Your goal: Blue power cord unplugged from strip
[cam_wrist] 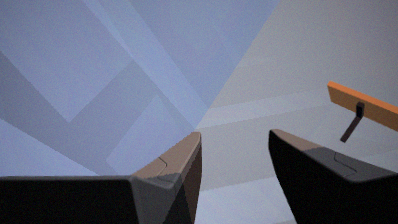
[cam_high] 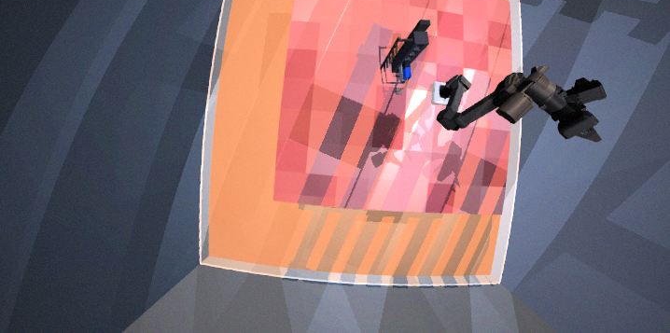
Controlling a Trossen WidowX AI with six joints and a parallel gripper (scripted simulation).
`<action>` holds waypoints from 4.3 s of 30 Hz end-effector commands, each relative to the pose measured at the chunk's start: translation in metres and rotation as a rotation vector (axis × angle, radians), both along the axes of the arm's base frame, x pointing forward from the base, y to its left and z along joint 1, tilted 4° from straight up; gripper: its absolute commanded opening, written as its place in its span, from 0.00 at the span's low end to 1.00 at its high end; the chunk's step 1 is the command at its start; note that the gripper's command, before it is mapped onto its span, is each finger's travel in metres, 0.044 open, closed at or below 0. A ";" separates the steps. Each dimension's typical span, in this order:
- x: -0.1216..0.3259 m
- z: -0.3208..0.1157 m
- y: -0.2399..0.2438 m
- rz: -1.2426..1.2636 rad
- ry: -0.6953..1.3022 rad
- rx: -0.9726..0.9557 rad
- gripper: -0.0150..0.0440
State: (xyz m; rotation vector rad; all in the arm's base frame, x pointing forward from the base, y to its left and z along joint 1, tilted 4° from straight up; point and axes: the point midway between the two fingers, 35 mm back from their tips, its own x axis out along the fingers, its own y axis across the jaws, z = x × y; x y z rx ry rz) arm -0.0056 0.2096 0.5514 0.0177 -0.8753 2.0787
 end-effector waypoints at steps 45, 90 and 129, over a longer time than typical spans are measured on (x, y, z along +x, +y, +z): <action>-0.075 0.056 -0.347 1.160 0.272 0.773 0.53; 0.270 -0.119 -0.432 2.541 0.634 1.511 0.53; 0.257 -0.414 -0.223 1.693 0.101 3.760 0.53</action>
